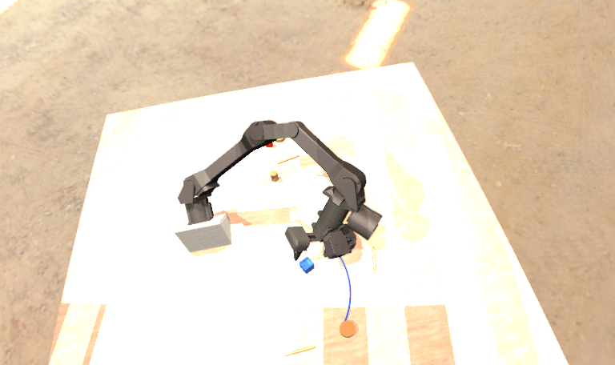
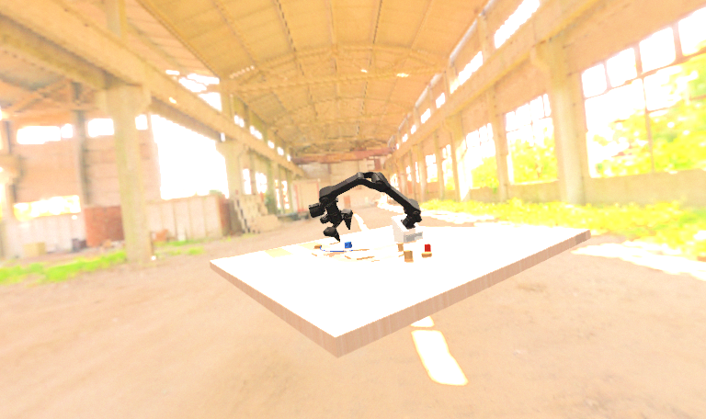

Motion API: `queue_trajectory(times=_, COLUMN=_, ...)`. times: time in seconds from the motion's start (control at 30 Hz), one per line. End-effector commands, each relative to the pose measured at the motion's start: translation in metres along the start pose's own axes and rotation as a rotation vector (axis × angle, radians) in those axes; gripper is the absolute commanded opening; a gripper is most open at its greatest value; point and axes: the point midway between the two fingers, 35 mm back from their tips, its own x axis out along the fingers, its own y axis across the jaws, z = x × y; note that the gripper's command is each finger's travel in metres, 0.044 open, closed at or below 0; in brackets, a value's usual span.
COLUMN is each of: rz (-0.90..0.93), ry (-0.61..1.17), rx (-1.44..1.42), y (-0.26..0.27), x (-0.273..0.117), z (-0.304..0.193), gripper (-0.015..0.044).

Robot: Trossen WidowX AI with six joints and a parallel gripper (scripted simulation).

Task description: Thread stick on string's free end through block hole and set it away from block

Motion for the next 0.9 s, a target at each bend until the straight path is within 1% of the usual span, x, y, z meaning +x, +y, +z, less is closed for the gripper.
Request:
queue_trajectory(times=0.0, rz=0.206, ry=-0.008, rx=-0.788, y=-0.009, x=0.009, z=-0.003, gripper=0.0440)
queue_trajectory(times=0.23, rz=0.304, ry=-0.086, rx=-1.171, y=-0.014, x=0.011, z=-0.002, gripper=0.0440)
queue_trajectory(times=0.43, rz=0.366, ry=-0.187, rx=-1.500, y=-0.017, x=0.013, z=-0.001, gripper=0.0440)
queue_trajectory(times=0.63, rz=0.412, ry=-0.323, rx=-1.821, y=-0.021, x=0.015, z=-0.001, gripper=0.0440)
queue_trajectory(times=0.87, rz=0.420, ry=-0.518, rx=-2.190, y=-0.025, x=0.016, z=-0.002, gripper=0.0440)
